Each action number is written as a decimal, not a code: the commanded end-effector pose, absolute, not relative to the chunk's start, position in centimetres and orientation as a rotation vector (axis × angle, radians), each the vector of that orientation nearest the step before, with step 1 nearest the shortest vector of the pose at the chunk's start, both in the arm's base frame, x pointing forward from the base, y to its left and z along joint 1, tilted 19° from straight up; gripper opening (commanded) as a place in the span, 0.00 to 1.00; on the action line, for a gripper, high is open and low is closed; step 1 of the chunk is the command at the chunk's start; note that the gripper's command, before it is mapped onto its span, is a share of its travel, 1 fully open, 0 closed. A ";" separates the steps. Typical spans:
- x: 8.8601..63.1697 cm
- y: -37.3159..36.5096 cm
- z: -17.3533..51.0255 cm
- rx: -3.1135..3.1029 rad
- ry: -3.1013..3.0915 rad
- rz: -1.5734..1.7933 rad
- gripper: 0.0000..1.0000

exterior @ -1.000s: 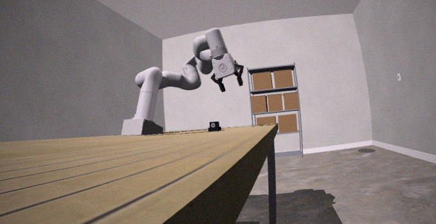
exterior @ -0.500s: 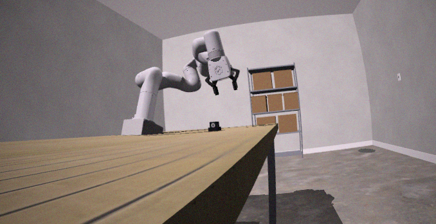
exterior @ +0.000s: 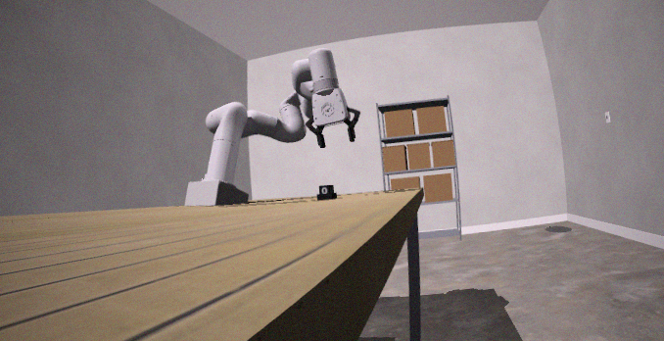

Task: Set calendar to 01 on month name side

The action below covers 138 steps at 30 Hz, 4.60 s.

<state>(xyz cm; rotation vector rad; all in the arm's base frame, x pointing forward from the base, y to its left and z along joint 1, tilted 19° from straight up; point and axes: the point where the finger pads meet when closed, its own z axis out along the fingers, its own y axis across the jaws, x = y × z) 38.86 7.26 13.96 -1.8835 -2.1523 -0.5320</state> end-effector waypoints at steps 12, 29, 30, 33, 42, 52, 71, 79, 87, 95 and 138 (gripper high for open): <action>37.7 6.3 13.0 -1.833 -2.230 -0.474 1.00; 36.6 5.3 12.0 -1.778 -2.299 -0.413 1.00; 36.4 5.1 11.8 -1.766 -2.312 -0.400 1.00; 36.4 5.1 11.8 -1.766 -2.312 -0.400 1.00; 36.1 4.9 11.6 -1.750 -2.329 -0.384 1.00; 36.0 4.8 11.5 -1.744 -2.336 -0.378 1.00; 35.9 4.8 11.5 -1.722 -2.355 -0.379 1.00; 34.8 5.6 11.4 -1.441 -2.571 -0.398 1.00; 33.9 6.3 11.3 -1.147 -2.747 -0.414 1.00; 32.9 7.0 11.3 -0.820 -2.895 -0.430 1.00; 27.7 10.5 11.5 1.147 -2.992 -0.468 1.00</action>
